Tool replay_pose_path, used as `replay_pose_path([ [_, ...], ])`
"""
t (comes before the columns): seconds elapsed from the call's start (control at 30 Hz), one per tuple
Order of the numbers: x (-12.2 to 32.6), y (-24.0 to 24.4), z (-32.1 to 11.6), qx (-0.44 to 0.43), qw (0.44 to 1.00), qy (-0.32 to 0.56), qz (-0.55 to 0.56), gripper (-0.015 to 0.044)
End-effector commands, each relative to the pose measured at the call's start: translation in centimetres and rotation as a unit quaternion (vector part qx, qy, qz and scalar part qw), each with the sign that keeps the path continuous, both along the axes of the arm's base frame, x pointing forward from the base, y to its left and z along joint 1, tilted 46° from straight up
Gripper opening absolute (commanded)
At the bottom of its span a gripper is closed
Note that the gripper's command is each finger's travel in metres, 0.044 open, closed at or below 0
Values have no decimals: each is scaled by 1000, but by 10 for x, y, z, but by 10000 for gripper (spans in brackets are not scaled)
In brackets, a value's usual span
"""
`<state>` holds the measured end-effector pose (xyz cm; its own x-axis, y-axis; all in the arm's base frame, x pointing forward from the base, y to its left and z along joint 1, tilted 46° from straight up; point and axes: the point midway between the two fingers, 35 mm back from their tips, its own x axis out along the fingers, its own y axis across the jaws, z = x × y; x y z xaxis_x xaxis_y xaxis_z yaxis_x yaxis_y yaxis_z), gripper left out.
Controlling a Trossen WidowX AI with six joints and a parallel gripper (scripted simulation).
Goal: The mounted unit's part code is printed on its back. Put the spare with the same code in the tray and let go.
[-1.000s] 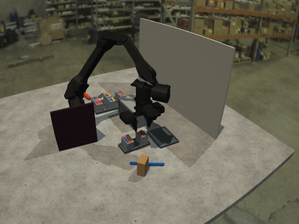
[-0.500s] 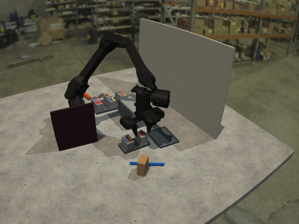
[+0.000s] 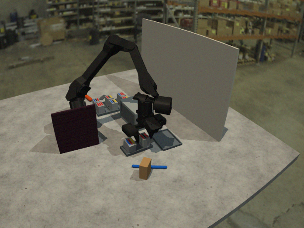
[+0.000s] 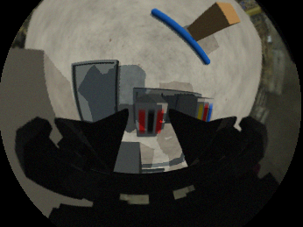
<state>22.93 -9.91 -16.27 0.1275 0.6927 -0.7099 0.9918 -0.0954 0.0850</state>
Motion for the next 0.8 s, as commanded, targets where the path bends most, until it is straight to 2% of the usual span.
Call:
replay_pose_path([
  [0.0,0,5,-4,3,1000,1,-3,300],
  [0.2,0,8,-6,4,1000,1,-3,300],
  [0.37,0,7,-6,2,1000,1,1,169],
  [0.6,0,7,-6,2,1000,1,1,122],
  [0.77,0,7,-6,2,1000,1,1,0],
])
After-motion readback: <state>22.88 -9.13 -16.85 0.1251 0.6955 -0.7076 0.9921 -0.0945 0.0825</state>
